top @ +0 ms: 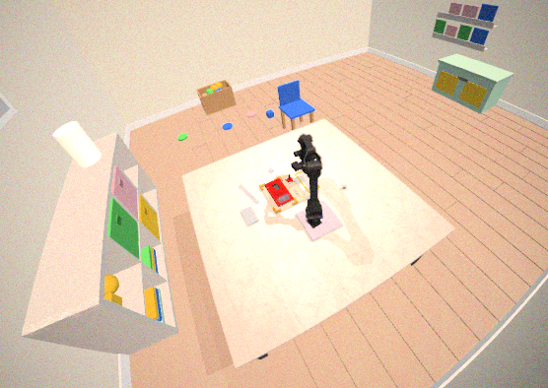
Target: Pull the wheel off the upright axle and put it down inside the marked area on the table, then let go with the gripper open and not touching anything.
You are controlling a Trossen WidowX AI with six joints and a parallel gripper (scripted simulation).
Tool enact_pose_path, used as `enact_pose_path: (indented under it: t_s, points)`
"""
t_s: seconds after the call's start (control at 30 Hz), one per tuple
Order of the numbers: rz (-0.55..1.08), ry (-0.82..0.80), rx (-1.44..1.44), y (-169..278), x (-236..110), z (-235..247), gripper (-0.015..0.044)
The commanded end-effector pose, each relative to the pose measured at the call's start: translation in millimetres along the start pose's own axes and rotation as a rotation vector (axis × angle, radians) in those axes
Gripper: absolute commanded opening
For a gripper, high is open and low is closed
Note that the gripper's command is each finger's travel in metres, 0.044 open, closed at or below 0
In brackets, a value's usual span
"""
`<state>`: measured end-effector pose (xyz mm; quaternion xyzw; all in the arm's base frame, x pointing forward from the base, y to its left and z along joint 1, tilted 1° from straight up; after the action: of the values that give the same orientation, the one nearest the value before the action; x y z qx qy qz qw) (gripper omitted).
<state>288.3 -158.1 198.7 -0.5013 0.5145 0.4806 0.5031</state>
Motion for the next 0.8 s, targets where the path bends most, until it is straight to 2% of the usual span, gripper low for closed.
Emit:
enact_pose_path:
  t_s: [0.0, 0.5, 0.63, 0.77]
  points:
    - [-0.002, 0.001, -0.005, 0, 8, 0, 0.0]
    - [-0.002, 0.001, -0.005, 0, 85, 0, 0.0]
    - [-0.002, 0.001, -0.005, 0, 89, 0, 0.0]
    - [0.006, -0.003, 0.0, 0, 85, 0, 0.0105]
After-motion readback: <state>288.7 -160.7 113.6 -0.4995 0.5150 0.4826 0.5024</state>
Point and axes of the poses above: the point midway between the two fingers, 35 mm back from their tips, its own x axis out along the fingers, its own z axis across the jaws, y = z × x, the point moved 8 cm from there along -x, back along the fingers, and after that the axes turned 4 degrees about -x, right-handed, at the moved point
